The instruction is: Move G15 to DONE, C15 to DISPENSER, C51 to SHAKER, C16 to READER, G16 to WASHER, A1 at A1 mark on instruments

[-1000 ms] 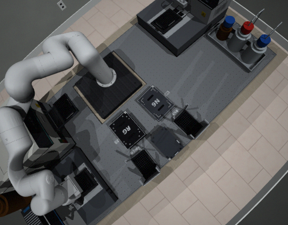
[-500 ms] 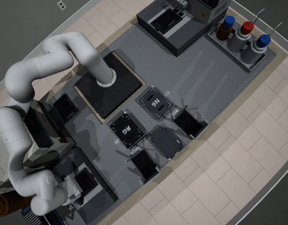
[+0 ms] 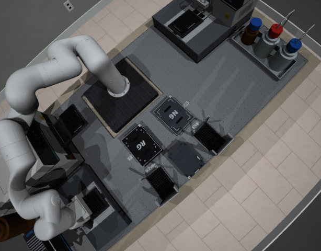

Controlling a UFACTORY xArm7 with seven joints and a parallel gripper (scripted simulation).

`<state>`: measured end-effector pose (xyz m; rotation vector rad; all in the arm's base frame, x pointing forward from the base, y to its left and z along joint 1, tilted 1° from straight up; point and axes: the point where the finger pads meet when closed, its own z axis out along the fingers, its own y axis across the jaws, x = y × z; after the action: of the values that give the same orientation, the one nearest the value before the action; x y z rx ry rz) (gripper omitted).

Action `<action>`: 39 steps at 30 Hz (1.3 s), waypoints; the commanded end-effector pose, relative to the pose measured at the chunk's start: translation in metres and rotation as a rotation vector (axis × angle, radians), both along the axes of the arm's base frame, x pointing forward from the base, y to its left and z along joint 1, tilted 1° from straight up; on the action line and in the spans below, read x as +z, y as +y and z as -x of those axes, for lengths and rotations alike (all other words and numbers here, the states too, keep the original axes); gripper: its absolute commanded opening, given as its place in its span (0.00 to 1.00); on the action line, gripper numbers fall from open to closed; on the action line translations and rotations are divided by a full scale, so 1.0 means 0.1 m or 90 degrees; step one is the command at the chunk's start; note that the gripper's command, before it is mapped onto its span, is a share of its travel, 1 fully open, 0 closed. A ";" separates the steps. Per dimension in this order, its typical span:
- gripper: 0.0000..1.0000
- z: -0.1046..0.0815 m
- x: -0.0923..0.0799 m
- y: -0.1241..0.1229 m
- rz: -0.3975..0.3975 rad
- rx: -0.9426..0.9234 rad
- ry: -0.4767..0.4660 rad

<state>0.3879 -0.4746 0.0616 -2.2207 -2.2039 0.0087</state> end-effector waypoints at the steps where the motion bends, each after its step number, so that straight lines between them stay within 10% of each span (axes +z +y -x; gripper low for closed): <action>1: 0.00 -0.02 0.04 -0.01 0.003 0.000 -0.003; 39: 0.00 -0.02 0.18 -0.01 0.003 0.000 -0.003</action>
<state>0.3880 -0.4747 0.0731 -2.2207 -2.2039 0.0085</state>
